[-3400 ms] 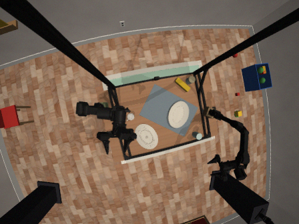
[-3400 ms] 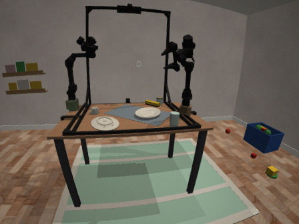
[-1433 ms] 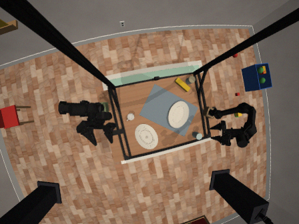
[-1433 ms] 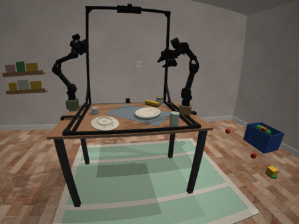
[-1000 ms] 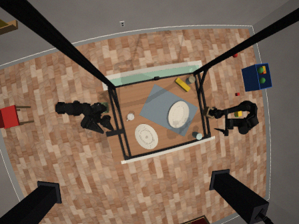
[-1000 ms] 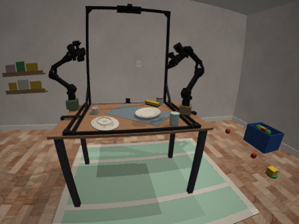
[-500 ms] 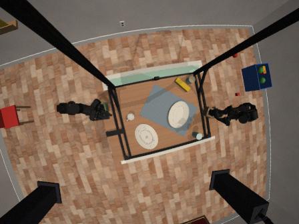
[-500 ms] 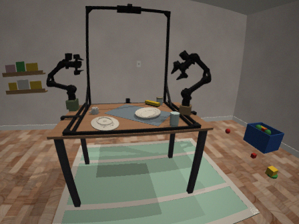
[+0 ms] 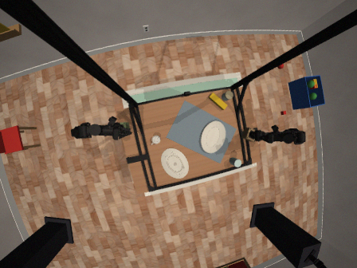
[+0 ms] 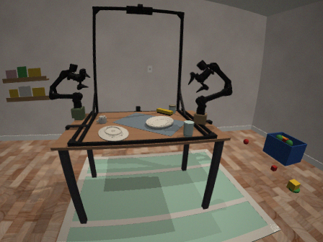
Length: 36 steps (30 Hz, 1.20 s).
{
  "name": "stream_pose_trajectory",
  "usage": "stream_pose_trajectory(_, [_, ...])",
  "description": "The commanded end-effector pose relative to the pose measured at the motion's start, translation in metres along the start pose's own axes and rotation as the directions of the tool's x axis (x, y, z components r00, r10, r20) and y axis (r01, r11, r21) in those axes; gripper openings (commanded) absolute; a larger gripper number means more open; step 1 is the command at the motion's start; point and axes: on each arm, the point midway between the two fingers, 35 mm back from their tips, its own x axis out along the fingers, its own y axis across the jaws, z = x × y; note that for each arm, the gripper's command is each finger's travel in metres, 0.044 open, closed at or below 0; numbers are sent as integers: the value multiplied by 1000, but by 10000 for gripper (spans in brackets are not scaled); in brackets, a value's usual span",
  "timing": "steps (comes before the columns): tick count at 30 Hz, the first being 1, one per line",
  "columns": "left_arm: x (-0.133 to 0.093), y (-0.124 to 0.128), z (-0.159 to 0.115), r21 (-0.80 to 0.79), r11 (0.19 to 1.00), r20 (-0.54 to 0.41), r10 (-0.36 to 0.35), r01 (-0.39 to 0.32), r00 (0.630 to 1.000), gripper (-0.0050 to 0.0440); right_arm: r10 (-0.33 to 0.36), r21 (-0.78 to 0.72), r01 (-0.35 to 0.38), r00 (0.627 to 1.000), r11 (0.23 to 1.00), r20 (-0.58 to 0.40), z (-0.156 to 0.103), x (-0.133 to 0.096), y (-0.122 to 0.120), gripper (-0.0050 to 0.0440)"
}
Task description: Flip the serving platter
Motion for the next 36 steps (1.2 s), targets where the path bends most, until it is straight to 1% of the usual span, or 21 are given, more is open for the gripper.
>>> stream_pose_trajectory(1, [7, 0, -1, 5, 1000, -1, -11, 11, 1000, 440, 19, -8, -19, 1000, 1000, 0, 3, 13, -2, 440])
stream_pose_trajectory(4, [21, 4, -1, -2, 999, -2, -36, 36, 999, 440, 39, -21, -39, 999, 999, 1, 9, 48, -14, 440])
stream_pose_trajectory(6, [30, 7, -1, -6, 999, -3, -50, 50, 999, 440, 70, -30, -70, 998, 997, -3, 11, 69, -13, 440])
stream_pose_trajectory(11, [45, 9, -1, -10, 997, -3, -78, 78, 997, 440, 87, -45, -87, 996, 995, -6, 12, 107, -15, 440])
stream_pose_trajectory(15, [58, 9, -1, -7, 995, -3, -105, 104, 995, 440, 101, -63, -102, 995, 993, -16, 10, 137, -11, 440])
stream_pose_trajectory(17, [58, 9, -1, -7, 995, -3, -105, 104, 995, 440, 101, -63, -102, 995, 993, -16, 10, 137, -11, 440])
stream_pose_trajectory(18, [61, 9, -1, -6, 994, -3, -111, 111, 994, 440, 86, -68, -87, 996, 994, -15, 10, 145, -13, 440])
stream_pose_trajectory(20, [70, 8, -1, -3, 991, -3, -130, 130, 991, 440, 109, -82, -110, 994, 991, -25, 6, 165, -4, 440])
stream_pose_trajectory(22, [76, 8, -1, 0, 989, -2, -145, 145, 989, 440, 122, -92, -125, 992, 988, -32, 3, 179, 4, 440])
stream_pose_trajectory(29, [96, 4, -1, 7, 982, -2, -188, 188, 982, 440, 143, -120, -148, 989, 982, -48, -8, 216, 28, 440])
stream_pose_trajectory(32, [102, 2, -1, 9, 979, -2, -202, 202, 979, 440, 130, -131, -135, 990, 982, -51, -12, 227, 33, 440])
stream_pose_trajectory(36, [103, 2, -1, 10, 979, -2, -203, 203, 979, 440, 130, -132, -136, 990, 982, -51, -12, 228, 34, 440])
